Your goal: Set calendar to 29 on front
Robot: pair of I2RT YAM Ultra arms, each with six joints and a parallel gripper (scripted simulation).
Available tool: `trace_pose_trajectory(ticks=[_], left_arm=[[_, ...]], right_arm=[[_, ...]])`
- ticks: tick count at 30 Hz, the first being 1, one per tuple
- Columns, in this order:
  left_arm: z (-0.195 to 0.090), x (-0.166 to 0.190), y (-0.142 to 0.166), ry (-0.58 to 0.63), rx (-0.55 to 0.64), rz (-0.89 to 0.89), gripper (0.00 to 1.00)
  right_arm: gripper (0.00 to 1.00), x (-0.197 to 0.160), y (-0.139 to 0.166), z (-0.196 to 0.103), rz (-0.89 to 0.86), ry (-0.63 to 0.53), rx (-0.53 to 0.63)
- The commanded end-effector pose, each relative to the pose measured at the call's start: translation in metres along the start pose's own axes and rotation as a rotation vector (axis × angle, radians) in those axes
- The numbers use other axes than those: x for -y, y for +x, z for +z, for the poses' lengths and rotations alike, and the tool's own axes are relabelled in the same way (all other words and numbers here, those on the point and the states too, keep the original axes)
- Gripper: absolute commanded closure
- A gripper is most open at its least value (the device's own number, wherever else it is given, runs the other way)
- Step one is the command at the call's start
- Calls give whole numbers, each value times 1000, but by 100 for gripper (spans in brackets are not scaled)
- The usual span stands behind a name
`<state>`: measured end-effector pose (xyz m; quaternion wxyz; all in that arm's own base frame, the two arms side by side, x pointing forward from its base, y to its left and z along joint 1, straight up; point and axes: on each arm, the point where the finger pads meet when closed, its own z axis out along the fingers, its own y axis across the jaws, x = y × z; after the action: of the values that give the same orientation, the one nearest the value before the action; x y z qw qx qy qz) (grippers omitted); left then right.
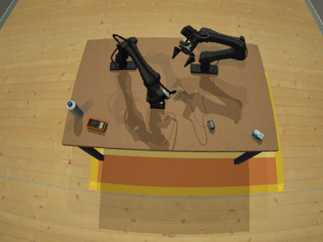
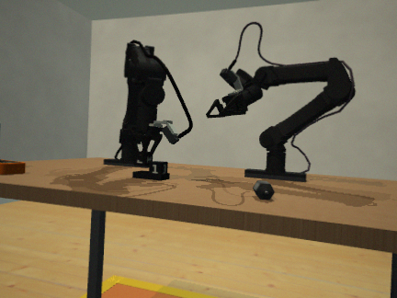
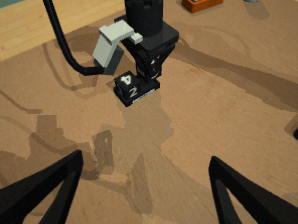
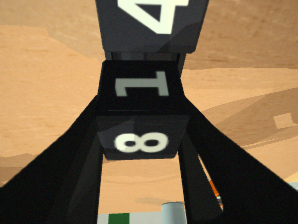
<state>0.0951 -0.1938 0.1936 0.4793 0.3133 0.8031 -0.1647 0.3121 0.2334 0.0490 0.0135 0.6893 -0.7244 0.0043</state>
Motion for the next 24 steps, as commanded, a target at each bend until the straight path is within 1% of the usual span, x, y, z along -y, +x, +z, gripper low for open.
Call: trace_pose_trajectory(ticks=[1,3,5,7,11,17,19,20,21,24], left_arm=[[-4,0,-12,-9,29,-16,0],[-4,0,-12,-9,29,-16,0],[-4,0,-12,-9,29,-16,0],[-4,0,-12,-9,29,-16,0],[-4,0,-12,-9,29,-16,0],[-4,0,-12,-9,29,-16,0],[-4,0,-12,-9,29,-16,0],[-4,0,-12,-9,29,-16,0],[-4,0,-12,-9,29,-16,0],[-4,0,-12,-9,29,-16,0]], right_arm=[[65,8,-1,-7,4,32,20],[65,15,-6,-11,0,54,38],[65,17,-17,-4,13,53,46],[65,11,-17,1,-8,31,27],[65,11,-17,-3,-8,38,33],[65,11,-17,-3,-8,38,33],[65,10,-13,0,-2,30,25],[65,17,-22,-8,3,68,59],[65,17,-24,-8,5,78,67],[65,11,-23,-12,-12,71,61]])
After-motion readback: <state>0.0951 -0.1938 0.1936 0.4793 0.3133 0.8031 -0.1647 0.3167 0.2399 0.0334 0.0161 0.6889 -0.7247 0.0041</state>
